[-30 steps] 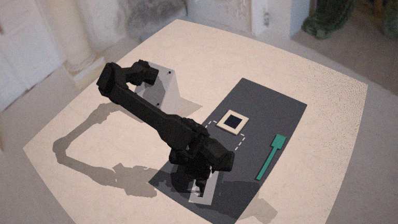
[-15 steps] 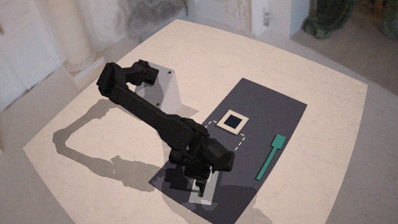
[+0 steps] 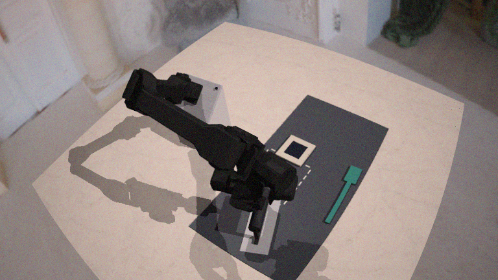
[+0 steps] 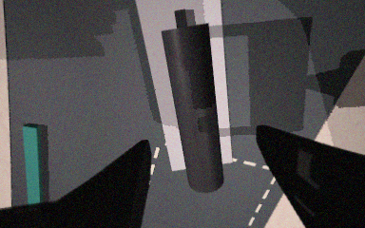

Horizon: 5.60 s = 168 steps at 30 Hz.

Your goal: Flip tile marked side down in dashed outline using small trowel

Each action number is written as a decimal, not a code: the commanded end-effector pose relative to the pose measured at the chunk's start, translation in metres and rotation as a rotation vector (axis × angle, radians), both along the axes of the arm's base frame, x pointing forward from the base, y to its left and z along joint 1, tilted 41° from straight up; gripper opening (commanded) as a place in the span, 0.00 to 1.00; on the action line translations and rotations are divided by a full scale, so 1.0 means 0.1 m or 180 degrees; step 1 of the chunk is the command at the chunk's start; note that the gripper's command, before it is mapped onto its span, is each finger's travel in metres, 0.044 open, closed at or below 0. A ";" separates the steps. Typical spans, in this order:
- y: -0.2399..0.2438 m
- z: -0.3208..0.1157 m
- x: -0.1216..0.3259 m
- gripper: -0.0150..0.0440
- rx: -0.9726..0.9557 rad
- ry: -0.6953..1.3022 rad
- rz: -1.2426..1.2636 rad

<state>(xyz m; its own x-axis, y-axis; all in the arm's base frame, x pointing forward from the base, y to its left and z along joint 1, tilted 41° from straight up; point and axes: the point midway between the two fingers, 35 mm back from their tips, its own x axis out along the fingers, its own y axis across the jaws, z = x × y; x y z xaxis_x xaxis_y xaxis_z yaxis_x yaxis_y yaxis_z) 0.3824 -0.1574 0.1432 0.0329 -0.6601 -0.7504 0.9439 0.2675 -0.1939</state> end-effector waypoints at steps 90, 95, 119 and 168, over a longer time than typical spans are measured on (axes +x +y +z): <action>-0.65 -0.47 0.08 0.43 0.0913 -0.1841 0.1802; -0.65 -0.47 0.08 0.37 0.0913 -0.1841 0.1802; -0.25 -0.03 0.07 0.25 0.0925 -0.1842 0.1805; 1.45 -1.66 0.60 0.25 0.1013 -0.1799 0.1173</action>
